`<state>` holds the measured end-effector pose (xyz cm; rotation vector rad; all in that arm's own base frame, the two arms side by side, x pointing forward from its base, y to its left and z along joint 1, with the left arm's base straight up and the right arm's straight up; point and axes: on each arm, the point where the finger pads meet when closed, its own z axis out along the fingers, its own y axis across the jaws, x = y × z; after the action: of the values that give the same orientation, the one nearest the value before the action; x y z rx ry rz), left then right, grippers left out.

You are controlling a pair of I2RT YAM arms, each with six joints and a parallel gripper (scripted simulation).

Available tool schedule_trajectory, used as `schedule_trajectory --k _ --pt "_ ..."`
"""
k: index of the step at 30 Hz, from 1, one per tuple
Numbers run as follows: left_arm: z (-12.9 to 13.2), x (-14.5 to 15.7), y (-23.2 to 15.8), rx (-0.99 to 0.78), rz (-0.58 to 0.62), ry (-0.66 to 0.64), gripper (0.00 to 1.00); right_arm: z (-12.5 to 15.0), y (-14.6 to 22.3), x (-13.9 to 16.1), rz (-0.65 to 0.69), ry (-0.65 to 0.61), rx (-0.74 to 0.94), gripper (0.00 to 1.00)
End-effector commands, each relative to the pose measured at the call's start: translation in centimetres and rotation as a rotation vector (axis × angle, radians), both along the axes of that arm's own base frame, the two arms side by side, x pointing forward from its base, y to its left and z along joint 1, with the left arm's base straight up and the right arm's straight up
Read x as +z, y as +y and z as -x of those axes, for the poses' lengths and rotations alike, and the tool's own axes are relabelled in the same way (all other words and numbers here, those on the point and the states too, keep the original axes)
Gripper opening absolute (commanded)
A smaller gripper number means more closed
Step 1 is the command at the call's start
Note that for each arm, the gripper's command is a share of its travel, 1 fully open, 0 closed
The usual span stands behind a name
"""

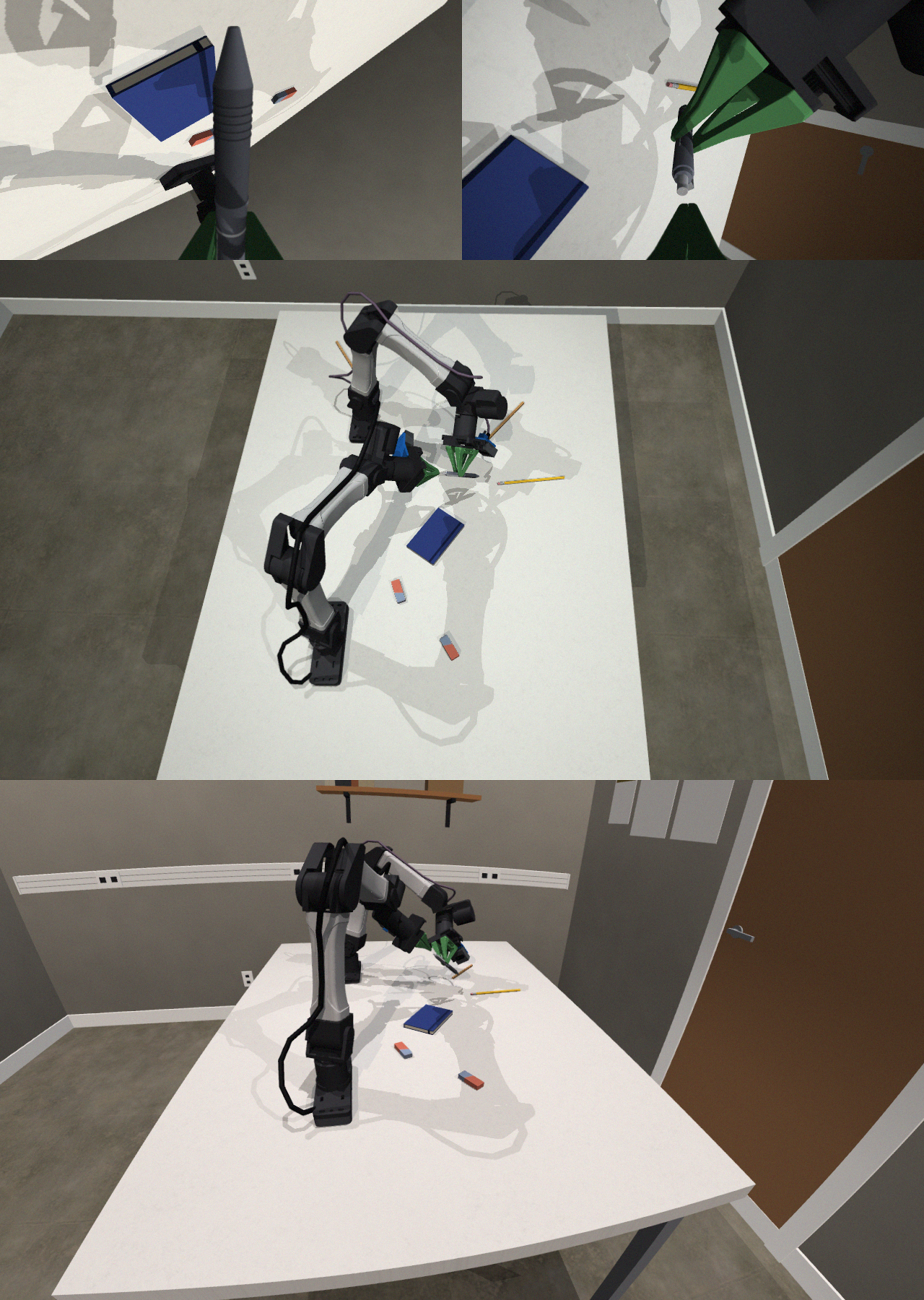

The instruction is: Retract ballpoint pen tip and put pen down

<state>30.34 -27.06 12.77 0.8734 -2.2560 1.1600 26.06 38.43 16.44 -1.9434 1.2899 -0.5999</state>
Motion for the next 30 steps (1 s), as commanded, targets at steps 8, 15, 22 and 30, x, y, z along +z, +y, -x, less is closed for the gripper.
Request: schedule_trajectory --k 8,15,22,30 --pt "0.3 0.1 -0.4 -0.018 0.017 0.006 0.12 1.5 -1.1 1.0 0.006 0.003 -0.008 0.01" --pt "0.2 0.0 -0.3 -0.013 0.014 0.005 0.12 1.3 -1.2 1.0 0.008 0.004 -0.014 0.01" --pt "-0.2 -1.8 0.6 0.012 -0.08 0.007 0.12 0.2 -1.4 1.9 -0.069 0.007 -0.047 0.01" --pt "-1.8 -5.7 5.1 0.08 -0.432 -0.058 0.12 -3.4 -3.7 4.1 -0.289 0.059 -0.19 0.01"
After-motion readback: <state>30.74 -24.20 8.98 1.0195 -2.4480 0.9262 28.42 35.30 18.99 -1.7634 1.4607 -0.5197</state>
